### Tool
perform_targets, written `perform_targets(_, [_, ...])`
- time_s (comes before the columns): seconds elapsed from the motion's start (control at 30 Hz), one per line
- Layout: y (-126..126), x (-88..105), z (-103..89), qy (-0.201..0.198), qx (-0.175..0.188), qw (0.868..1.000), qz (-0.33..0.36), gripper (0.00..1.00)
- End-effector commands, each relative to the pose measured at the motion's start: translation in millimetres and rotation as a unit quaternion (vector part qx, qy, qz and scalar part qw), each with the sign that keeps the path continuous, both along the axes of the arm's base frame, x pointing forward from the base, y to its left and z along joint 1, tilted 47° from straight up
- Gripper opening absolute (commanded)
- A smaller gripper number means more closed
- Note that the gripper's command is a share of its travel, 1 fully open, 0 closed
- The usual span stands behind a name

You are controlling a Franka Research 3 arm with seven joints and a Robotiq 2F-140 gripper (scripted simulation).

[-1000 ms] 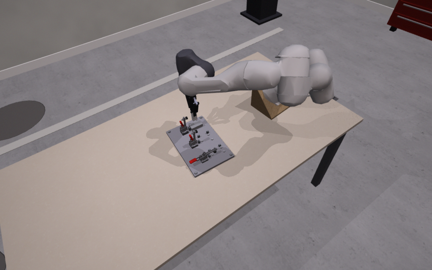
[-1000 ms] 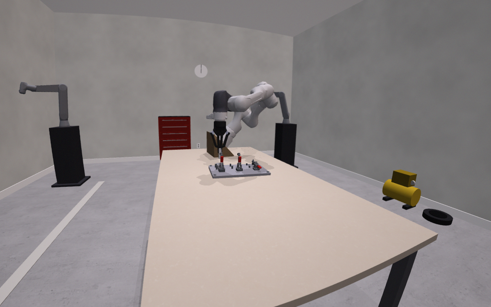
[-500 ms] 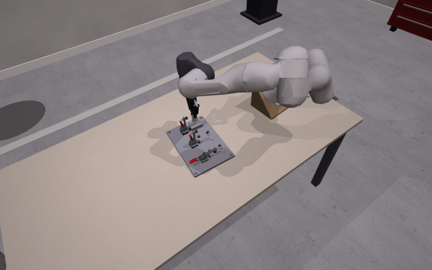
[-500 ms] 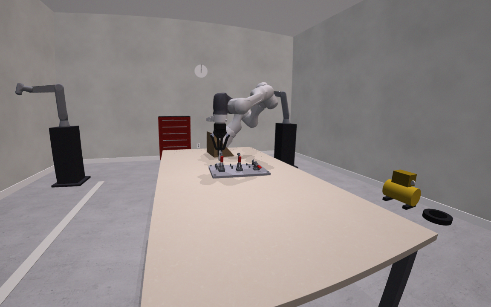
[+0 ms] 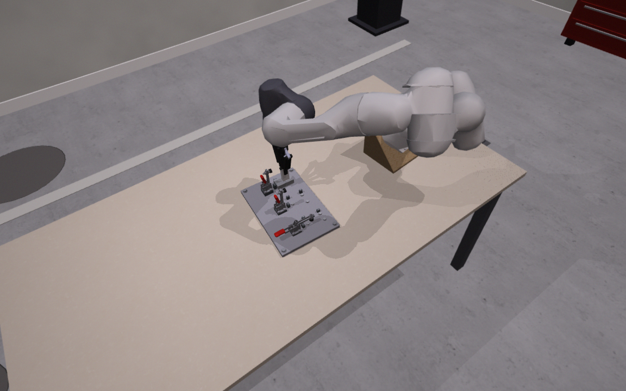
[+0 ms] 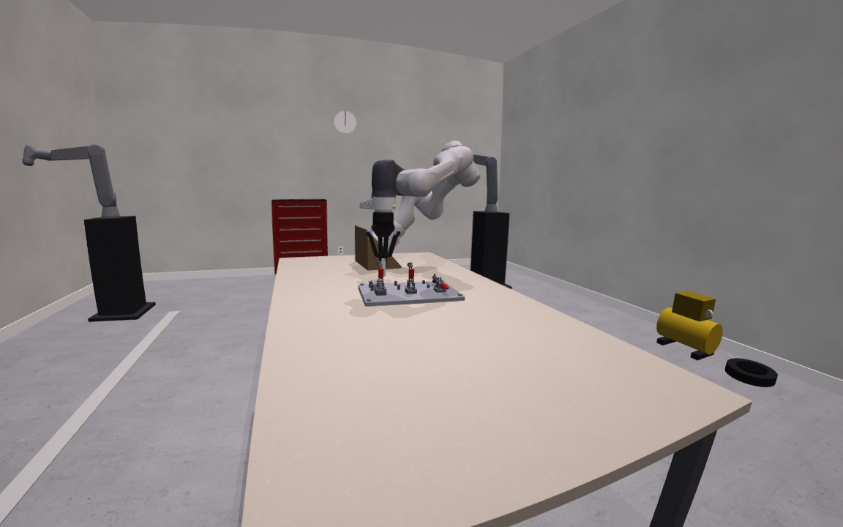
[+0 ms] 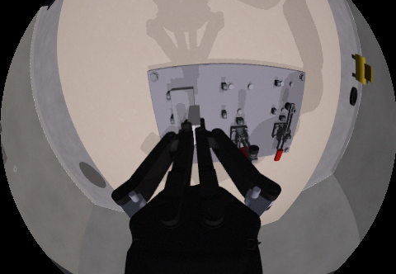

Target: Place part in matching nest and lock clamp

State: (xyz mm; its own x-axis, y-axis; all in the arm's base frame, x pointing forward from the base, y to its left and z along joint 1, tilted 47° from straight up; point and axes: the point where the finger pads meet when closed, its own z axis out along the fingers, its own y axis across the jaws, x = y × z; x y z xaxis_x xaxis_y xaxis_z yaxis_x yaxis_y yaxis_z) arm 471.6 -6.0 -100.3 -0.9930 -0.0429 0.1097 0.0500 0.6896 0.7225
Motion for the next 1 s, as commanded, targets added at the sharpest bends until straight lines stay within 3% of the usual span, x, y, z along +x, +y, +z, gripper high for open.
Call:
perform_targets(0.0, [4,0.9,3.0,0.002,-0.002,1.000,-0.004,0.00])
perform_targets(0.57, [13,1.1,11.5,0.002,-0.002,1.000,-0.004,0.00])
perform_targets(0.97, [31,-1.5,-5.7,0.002,-0.002,1.000,-0.004,0.00])
